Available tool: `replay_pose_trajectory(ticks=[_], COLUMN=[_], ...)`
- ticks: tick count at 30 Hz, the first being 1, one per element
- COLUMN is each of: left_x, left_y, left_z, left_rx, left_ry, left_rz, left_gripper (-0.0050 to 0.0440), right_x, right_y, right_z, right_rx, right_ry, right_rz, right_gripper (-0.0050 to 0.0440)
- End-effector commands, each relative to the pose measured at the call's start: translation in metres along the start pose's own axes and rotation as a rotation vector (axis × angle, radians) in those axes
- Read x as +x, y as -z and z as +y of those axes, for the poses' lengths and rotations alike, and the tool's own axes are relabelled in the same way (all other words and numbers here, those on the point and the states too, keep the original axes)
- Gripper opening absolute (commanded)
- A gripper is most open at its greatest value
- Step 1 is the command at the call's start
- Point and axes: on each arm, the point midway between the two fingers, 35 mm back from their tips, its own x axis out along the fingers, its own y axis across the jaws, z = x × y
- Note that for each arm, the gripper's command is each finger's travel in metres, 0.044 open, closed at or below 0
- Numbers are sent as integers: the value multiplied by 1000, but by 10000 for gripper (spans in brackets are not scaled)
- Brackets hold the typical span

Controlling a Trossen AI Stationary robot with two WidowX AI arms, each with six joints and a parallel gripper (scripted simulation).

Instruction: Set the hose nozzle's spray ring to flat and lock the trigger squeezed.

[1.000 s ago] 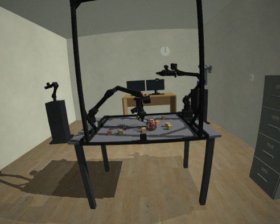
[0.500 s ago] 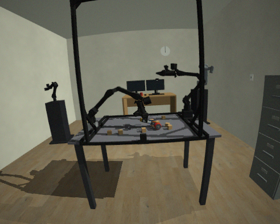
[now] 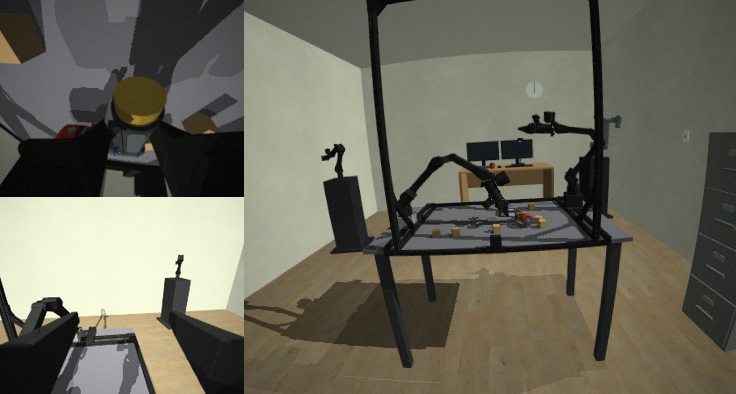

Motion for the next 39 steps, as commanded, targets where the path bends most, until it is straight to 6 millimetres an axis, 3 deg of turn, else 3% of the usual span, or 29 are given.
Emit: replay_pose_trajectory(ticks=[1, 20, 39], left_x=[-6, 4, 0], left_y=[15, 41, 59], left_z=[-3, -15, -30], left_rx=[1, 13, 38], left_ry=[-9, -32, -36], left_rz=[79, 309, 540], left_gripper=[0, 0, 0], right_x=[0, 0, 0], right_y=[0, 0, 0], right_z=[0, 0, 0], right_rx=[-3, -3, -3], right_ry=[1, 1, 1], right_rz=[-1, -1, -1], right_gripper=[400, 400, 400])
